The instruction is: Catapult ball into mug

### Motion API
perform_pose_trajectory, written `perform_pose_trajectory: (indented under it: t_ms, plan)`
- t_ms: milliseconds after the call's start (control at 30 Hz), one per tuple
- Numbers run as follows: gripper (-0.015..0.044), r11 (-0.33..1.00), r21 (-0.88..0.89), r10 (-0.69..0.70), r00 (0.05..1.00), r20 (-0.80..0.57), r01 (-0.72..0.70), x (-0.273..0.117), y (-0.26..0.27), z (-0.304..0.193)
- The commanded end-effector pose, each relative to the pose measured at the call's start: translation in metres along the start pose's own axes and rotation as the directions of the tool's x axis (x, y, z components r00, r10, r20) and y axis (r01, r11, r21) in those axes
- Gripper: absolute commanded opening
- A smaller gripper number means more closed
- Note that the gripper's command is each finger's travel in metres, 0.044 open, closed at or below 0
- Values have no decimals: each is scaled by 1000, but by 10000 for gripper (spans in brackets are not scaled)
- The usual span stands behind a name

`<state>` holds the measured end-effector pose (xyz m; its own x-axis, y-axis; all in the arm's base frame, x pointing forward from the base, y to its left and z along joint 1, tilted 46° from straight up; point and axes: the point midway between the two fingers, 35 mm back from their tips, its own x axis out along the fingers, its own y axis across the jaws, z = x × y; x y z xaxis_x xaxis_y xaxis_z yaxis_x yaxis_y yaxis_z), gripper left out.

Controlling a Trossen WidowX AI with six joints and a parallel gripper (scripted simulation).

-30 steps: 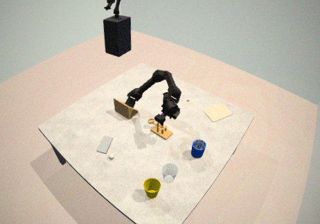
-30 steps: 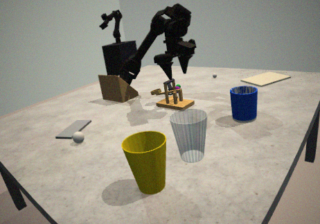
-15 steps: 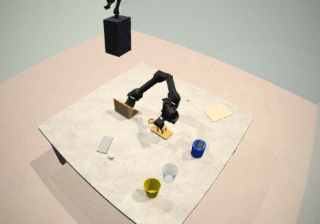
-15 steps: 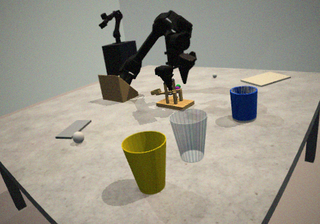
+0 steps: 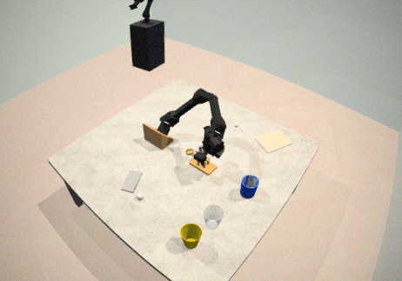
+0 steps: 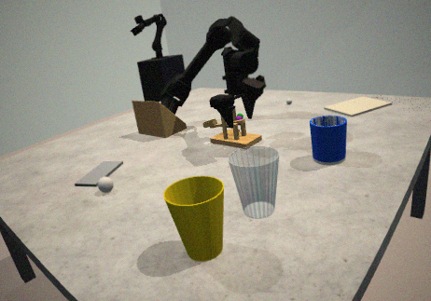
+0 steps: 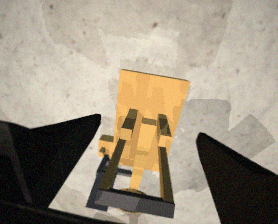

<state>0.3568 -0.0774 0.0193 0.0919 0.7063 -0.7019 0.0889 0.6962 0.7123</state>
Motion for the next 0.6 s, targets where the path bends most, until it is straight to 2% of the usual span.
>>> perform_pose_trajectory:
  t_ms: [0, 567]
  plan:
    - [440, 1000, 5, 7, 1000, 0, -7, 8, 1, -1]
    - [440, 1000, 5, 9, 1000, -1, -9, 34, 2, -2]
